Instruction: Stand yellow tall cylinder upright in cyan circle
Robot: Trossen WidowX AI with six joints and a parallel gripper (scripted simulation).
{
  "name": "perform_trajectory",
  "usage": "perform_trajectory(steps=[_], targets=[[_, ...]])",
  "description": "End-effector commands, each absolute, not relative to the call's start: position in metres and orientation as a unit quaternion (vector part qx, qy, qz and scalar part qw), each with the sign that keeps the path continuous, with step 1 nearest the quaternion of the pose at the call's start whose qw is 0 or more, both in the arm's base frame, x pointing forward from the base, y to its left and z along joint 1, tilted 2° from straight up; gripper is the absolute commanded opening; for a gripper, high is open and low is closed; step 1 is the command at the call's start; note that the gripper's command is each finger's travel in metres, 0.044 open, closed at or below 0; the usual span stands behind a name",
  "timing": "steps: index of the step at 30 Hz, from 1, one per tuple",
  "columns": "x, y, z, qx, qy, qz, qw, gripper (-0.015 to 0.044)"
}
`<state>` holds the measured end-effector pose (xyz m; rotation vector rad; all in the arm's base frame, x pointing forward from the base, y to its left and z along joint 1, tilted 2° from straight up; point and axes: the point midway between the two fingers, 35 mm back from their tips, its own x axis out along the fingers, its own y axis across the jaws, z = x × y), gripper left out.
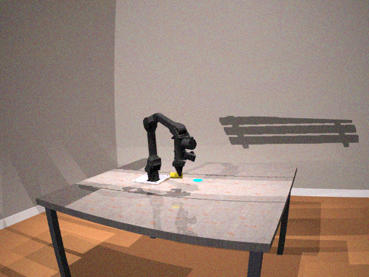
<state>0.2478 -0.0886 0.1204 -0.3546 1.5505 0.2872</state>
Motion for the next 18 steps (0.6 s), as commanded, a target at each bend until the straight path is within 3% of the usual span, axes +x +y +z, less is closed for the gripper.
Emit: perform_trajectory(steps=[1,18], targets=[[0.247,-0.087,0.135,-0.157,0.691,0.127,0.694,0.0105],[0.252,-0.065,0.157,-0.186,0.684,0.153,0.689,0.0105]])
